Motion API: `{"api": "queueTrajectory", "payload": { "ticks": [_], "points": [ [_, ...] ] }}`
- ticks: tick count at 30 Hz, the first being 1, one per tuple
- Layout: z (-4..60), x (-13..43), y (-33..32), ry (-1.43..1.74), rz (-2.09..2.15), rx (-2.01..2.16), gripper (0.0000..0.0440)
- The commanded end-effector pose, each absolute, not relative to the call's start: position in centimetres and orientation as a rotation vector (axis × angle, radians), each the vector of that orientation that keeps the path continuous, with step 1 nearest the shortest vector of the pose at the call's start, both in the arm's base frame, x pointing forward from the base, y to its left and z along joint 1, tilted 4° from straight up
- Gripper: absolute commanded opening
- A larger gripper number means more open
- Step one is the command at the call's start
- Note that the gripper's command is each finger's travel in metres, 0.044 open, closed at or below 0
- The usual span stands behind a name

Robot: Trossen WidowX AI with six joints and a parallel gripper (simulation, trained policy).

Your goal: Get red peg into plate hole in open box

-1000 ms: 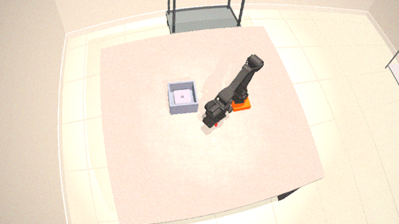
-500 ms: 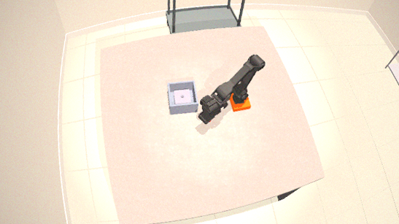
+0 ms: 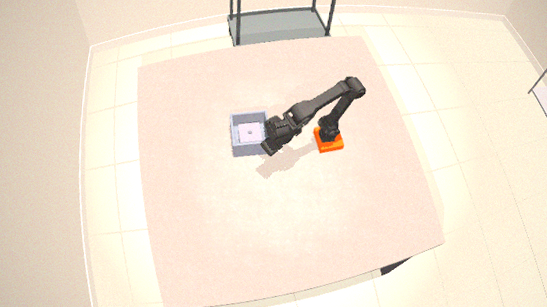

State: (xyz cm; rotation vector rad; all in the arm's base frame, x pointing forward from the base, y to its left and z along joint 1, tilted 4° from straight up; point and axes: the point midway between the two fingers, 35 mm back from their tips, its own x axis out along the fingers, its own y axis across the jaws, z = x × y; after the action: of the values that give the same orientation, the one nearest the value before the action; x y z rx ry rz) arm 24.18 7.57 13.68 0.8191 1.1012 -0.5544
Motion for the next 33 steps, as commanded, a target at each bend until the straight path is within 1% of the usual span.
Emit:
{"api": "queueTrajectory", "payload": {
  "ticks": [1, 15, 33],
  "points": [
    [13.9, 25.1, 6.3, 1.085, -0.585, 0.811, 0.0000],
    [14.0, 28.4, 1.6, 1.015, -0.680, 0.836, 0.0000],
    [11.8, 31.4, -3.0, 1.008, -0.770, 0.881, 0.0009]
  ]
}}
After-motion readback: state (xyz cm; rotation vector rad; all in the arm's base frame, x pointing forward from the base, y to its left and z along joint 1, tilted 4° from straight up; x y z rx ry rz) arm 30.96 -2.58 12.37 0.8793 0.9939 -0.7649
